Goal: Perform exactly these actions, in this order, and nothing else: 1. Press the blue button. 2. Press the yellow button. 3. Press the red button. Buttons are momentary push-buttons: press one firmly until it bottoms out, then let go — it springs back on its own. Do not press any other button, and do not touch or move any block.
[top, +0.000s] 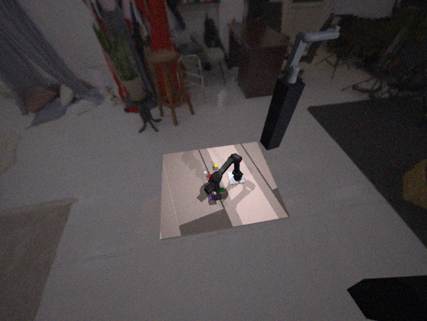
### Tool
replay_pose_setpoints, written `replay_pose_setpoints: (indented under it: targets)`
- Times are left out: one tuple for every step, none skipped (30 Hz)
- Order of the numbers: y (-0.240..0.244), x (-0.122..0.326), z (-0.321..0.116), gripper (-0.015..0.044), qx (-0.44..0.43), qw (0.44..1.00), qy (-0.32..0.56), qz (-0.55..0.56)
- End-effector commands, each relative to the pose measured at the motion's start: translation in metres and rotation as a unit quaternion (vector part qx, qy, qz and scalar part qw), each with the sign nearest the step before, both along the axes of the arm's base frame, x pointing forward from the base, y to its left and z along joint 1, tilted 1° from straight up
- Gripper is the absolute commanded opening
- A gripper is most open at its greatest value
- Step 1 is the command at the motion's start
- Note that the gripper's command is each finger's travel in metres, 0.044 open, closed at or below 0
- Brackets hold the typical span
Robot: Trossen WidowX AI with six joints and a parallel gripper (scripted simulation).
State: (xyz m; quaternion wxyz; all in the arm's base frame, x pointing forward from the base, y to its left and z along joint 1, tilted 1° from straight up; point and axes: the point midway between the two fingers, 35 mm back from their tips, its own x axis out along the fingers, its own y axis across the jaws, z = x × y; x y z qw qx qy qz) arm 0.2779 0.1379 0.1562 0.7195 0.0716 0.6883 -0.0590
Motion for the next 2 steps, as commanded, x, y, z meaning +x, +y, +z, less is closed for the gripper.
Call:
replay_pose_setpoints:
  targets:
    - [0.0107, -0.0036, 0.0043, 0.04, -0.001, 1.0, 0.001, -0.01]
    - [0.0107, -0.0036, 0.0043, 0.04, -0.001, 1.0, 0.001, -0.01]
